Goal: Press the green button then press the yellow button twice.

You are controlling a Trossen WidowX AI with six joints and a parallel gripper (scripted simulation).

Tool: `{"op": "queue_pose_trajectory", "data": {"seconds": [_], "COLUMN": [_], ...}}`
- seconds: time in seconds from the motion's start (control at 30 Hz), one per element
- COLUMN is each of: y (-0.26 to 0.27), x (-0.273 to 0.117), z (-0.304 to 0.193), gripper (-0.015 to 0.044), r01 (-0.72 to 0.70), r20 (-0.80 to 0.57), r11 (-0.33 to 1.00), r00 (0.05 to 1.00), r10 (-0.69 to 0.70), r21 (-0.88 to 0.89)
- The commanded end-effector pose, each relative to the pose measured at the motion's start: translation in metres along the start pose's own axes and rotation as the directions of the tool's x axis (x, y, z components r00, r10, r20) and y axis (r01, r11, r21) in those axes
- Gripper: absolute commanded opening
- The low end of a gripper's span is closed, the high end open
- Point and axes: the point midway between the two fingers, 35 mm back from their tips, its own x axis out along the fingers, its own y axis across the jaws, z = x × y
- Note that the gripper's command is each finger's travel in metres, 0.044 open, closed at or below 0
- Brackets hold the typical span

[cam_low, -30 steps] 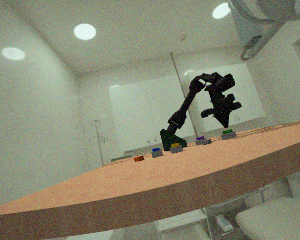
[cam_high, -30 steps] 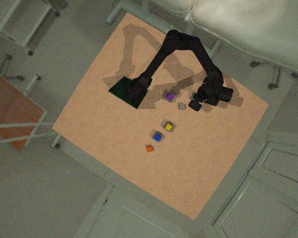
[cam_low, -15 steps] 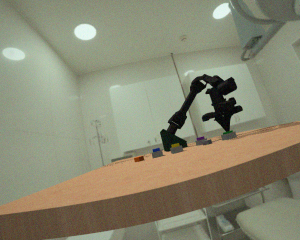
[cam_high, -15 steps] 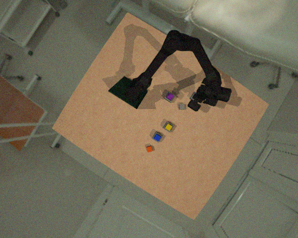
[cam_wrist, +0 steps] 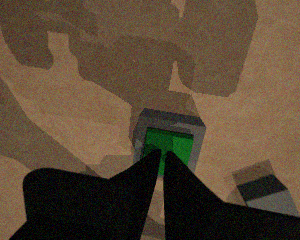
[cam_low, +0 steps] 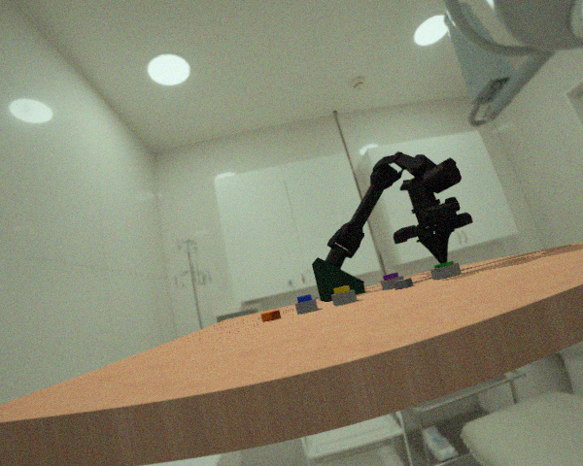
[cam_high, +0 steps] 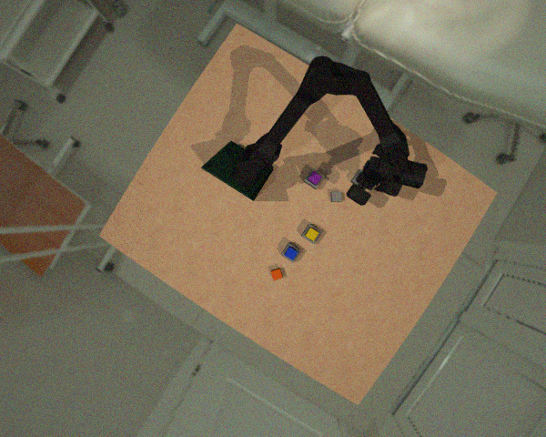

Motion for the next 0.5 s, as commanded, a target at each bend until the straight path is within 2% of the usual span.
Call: {"op": "queue_pose_trajectory", "data": {"seconds": [0.0, 0.1, 0.3, 0.47], "y": [0.0, -0.001, -0.002, -0.001], "x": [-0.002, -0.029, -0.034, -0.09], "z": [0.0, 0.0, 0.001, 0.001], "gripper": [0.002, 0.002, 0.002, 0.002], "r01": [0.001, 0.007, 0.008, 0.01], "r20": [0.0, 0.0, 0.0, -0.001], "r11": [1.0, 1.0, 1.0, 1.0], "r00": [1.0, 1.0, 1.0, 1.0], "r10": [-0.001, -0.007, -0.008, -0.01], "r21": [0.0, 0.005, 0.006, 0.006]}}
